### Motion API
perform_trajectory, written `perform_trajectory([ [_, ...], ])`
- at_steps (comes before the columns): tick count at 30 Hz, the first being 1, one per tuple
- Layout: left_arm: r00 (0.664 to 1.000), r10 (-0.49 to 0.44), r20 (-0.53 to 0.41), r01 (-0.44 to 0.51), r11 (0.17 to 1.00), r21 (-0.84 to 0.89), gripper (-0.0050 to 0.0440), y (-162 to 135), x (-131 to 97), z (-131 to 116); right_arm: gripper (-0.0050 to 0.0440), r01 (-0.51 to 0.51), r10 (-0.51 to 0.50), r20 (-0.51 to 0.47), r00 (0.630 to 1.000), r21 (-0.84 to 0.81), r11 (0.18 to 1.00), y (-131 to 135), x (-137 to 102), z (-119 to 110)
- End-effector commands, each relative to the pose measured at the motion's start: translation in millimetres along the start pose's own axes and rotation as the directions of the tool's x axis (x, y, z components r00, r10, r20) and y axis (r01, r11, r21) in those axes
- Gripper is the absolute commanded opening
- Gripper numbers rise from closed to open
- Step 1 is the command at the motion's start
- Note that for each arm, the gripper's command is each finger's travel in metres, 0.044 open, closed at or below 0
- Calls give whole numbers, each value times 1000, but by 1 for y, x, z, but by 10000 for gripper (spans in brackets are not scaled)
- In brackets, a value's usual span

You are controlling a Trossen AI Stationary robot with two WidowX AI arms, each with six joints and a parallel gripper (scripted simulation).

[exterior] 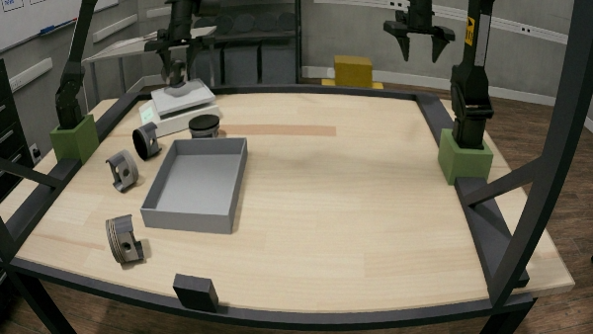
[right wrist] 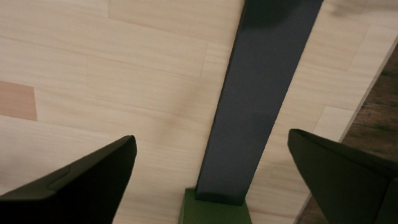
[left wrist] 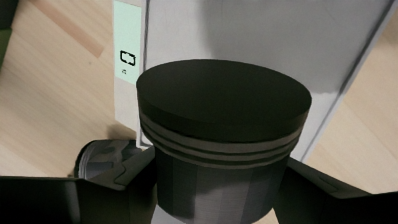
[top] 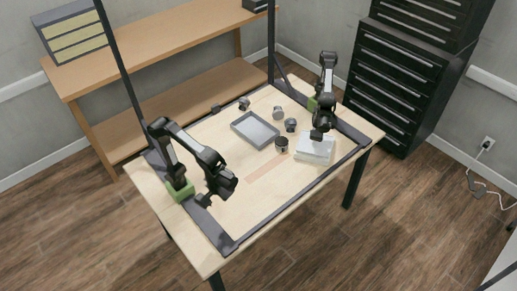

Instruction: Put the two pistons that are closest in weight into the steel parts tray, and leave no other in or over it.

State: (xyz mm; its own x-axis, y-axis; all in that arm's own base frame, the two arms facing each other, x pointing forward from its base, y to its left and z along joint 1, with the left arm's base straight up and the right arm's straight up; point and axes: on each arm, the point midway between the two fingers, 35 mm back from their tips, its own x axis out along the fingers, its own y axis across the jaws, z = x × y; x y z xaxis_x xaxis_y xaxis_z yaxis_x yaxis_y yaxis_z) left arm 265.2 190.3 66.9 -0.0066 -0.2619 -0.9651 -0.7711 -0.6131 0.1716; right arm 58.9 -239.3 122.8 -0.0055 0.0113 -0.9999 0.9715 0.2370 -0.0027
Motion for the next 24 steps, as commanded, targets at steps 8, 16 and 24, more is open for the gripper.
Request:
perform_trajectory([
  [8, 998, -62, 0, 62, 998, 9, 158, -2, -34, -8, 400, -3, 3, 33, 999, -6, 1000, 1, -9, 5],
  [16, 998, -62, 0, 62, 998, 9, 158, 1, -47, -11, 400, -3, 3, 33, 999, -6, 1000, 1, -9, 5],
  [24, 998, -62, 0, 62, 998, 9, 158, 3, -56, -13, 400, -3, 3, 33, 999, -6, 1000, 1, -9, 5],
])
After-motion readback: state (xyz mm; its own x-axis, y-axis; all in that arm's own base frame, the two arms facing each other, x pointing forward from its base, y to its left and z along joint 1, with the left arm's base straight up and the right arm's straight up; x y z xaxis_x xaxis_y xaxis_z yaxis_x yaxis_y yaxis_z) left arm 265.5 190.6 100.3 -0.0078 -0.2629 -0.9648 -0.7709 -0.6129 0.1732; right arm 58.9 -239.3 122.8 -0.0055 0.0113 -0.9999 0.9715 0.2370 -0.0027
